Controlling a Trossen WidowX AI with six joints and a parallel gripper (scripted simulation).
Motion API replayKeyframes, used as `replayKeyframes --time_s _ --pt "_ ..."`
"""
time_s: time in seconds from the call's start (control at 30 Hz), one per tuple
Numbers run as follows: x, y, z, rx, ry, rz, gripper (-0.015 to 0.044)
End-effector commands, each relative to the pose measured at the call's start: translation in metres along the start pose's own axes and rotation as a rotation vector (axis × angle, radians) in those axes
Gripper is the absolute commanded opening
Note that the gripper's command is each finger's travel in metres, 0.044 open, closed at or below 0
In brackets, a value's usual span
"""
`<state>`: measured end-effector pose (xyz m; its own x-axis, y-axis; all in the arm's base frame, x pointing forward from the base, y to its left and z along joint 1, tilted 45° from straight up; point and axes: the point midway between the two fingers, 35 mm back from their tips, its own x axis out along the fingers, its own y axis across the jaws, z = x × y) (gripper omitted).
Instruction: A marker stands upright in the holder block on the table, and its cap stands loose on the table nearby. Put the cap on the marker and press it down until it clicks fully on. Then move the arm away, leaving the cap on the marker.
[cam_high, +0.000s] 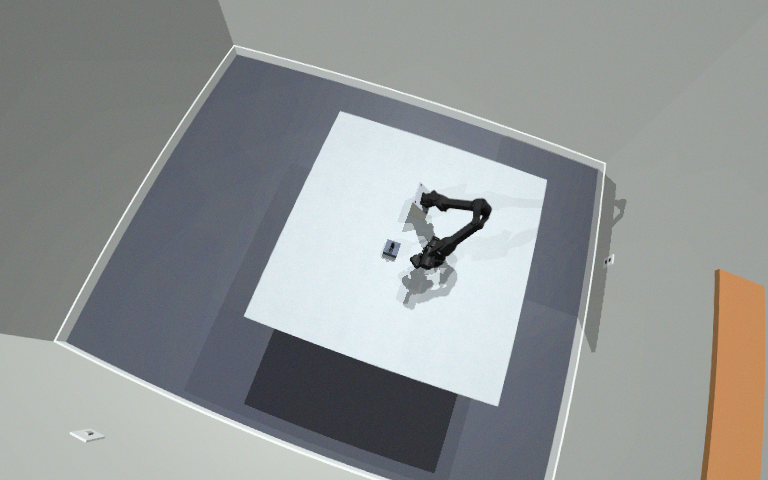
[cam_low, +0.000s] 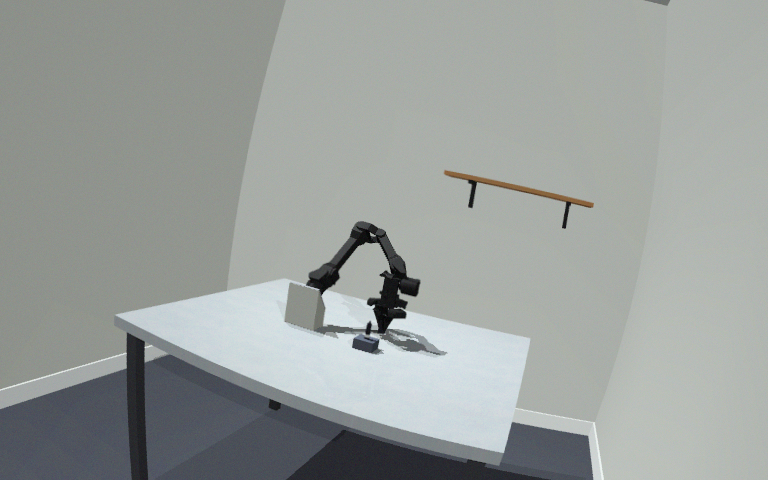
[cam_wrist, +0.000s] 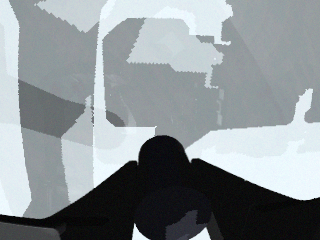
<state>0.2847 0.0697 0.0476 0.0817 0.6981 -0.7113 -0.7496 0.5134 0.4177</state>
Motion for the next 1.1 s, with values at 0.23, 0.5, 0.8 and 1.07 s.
replayKeyframes --time_s 0.23,0.5,0.8,1.07 --pt "-0.031 -0.001 0.002 -0.003 -0.004 -0.007 0.0" --pt "-0.043 -0.005 -0.001 -0.001 -0.002 -0.009 0.0" --pt "-0.055 -0.033 -0.021 0.003 0.01 -0.025 0.0" --pt "-0.066 -0.055 -0.043 0.01 0.02 -0.033 0.0"
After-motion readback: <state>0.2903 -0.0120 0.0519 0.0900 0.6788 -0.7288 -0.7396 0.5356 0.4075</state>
